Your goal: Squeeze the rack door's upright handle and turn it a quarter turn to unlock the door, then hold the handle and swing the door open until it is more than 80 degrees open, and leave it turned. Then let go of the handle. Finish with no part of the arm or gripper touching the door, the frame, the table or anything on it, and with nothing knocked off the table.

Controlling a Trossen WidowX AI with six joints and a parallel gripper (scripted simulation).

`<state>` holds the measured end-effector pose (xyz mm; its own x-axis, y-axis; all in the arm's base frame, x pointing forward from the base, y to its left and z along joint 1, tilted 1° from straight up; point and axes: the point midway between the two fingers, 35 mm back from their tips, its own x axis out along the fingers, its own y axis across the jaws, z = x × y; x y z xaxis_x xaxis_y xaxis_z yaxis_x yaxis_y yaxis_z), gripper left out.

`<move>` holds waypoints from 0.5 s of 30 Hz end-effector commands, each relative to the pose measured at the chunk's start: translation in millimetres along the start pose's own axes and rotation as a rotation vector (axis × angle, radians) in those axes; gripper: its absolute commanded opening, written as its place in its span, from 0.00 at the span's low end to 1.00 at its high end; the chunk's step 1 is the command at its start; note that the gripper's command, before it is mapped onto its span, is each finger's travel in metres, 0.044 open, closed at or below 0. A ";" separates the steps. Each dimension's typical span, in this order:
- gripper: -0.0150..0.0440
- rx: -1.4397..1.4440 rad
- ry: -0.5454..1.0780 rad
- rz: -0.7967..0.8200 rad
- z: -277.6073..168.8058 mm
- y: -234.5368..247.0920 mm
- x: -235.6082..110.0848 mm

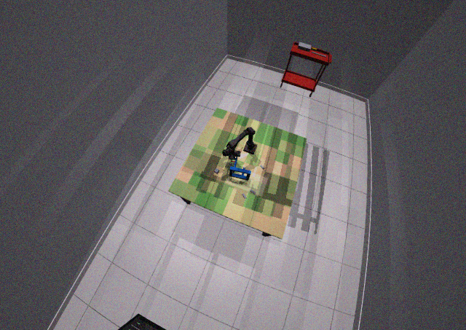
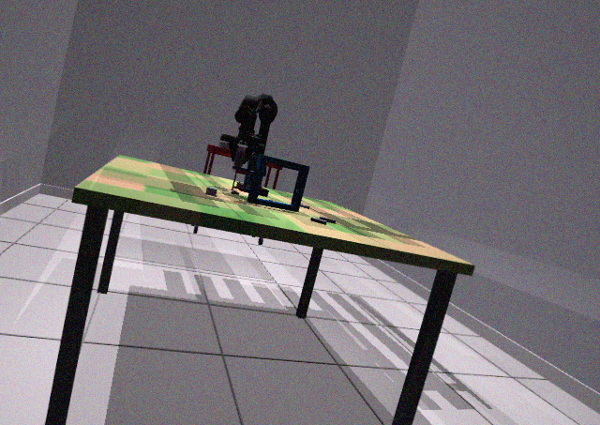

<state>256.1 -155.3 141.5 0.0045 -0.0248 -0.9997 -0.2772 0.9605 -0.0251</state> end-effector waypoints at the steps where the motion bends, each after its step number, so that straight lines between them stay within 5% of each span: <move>1: 0.73 -0.007 -0.002 0.004 0.7 0.3 -1.4; 15: 0.73 -0.007 -0.002 0.004 1.6 -1.2 -17.4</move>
<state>256.5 -155.5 154.3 0.0022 -0.0236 -0.9997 -0.2774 0.9605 -0.0233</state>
